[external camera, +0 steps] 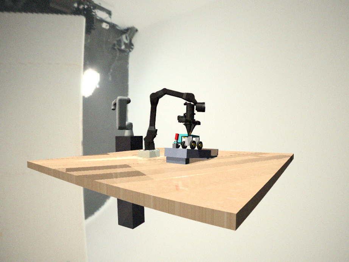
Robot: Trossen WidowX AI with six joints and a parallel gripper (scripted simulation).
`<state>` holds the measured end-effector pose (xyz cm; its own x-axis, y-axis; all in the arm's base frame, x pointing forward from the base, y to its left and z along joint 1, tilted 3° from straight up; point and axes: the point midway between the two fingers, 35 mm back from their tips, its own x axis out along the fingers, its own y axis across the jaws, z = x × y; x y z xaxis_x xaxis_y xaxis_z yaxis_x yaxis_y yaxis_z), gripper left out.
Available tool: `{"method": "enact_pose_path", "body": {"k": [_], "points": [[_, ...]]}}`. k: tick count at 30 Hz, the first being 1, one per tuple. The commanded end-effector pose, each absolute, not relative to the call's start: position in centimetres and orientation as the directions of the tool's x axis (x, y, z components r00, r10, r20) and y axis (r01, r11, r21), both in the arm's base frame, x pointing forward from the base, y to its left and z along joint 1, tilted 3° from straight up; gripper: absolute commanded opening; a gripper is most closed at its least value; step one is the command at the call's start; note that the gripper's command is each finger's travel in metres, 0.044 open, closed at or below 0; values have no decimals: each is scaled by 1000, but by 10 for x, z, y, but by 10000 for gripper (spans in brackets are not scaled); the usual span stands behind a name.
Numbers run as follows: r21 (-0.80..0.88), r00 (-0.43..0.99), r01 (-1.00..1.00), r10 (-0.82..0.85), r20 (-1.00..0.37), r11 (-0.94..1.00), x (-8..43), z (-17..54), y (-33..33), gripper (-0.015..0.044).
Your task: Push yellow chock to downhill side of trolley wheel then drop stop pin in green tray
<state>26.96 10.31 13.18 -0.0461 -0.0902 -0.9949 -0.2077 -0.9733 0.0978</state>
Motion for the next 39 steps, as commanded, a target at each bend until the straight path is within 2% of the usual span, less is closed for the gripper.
{"method": "enact_pose_path", "body": {"k": [1,19,39], "points": [[107,-47,-132,-102,-994,-986,270,131,103,0],[107,-44,-132,-102,-994,-986,299,125,101,0],[107,-44,-132,-102,-994,-986,299,90,99,0]]}}
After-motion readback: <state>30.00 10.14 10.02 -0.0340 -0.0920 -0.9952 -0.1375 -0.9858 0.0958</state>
